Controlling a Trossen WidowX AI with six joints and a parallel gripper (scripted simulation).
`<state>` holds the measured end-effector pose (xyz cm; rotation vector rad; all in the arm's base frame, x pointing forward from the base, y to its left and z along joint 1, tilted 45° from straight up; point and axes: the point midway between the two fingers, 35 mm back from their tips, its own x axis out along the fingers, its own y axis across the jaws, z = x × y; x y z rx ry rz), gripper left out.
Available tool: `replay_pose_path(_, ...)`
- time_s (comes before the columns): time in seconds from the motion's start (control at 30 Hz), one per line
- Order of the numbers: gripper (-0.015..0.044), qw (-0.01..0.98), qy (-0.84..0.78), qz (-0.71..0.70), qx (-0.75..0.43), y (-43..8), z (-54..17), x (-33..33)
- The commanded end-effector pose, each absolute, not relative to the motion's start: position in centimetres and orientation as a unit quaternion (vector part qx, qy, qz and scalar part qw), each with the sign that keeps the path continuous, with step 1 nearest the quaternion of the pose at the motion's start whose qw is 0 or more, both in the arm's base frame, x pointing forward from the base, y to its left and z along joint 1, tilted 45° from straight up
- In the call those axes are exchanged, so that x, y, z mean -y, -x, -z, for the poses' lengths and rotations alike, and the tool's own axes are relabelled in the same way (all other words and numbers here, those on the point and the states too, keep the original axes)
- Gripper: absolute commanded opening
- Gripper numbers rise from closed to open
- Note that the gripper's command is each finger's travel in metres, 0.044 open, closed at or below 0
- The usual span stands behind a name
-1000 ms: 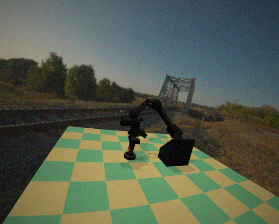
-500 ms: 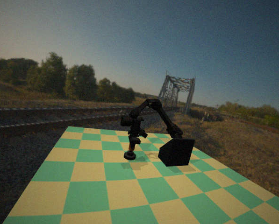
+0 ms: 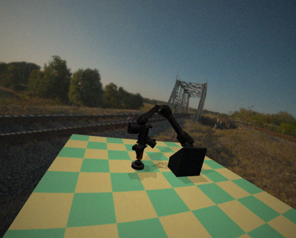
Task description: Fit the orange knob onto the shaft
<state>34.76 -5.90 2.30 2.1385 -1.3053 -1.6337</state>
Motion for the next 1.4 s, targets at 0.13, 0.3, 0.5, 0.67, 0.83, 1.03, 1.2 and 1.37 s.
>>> replay_pose_path(0.13, 0.0, -0.156, -0.701, 0.378, 0.585, -35.02, -2.07, 6.0)
replay_pose_path(0.3, 0.0, -0.272, -0.664, 0.274, 0.64, -34.94, -2.01, 5.99)
replay_pose_path(0.5, 0.0, -0.392, -0.601, 0.149, 0.68, -34.81, -2.05, 5.92)
replay_pose_path(0.67, 0.0, -0.487, -0.527, 0.032, 0.696, -34.65, -2.14, 5.84)
replay_pose_path(0.83, 0.0, -0.562, -0.446, -0.074, 0.692, -34.54, -2.27, 5.74)
replay_pose_path(1.03, 0.0, -0.618, -0.365, -0.169, 0.675, -34.48, -2.41, 5.7)
replay_pose_path(1.2, 0.0, -0.657, -0.29, -0.247, 0.651, -34.48, -2.51, 5.72)
replay_pose_path(1.37, 0.0, -0.681, -0.227, -0.307, 0.625, -34.55, -2.6, 5.76)
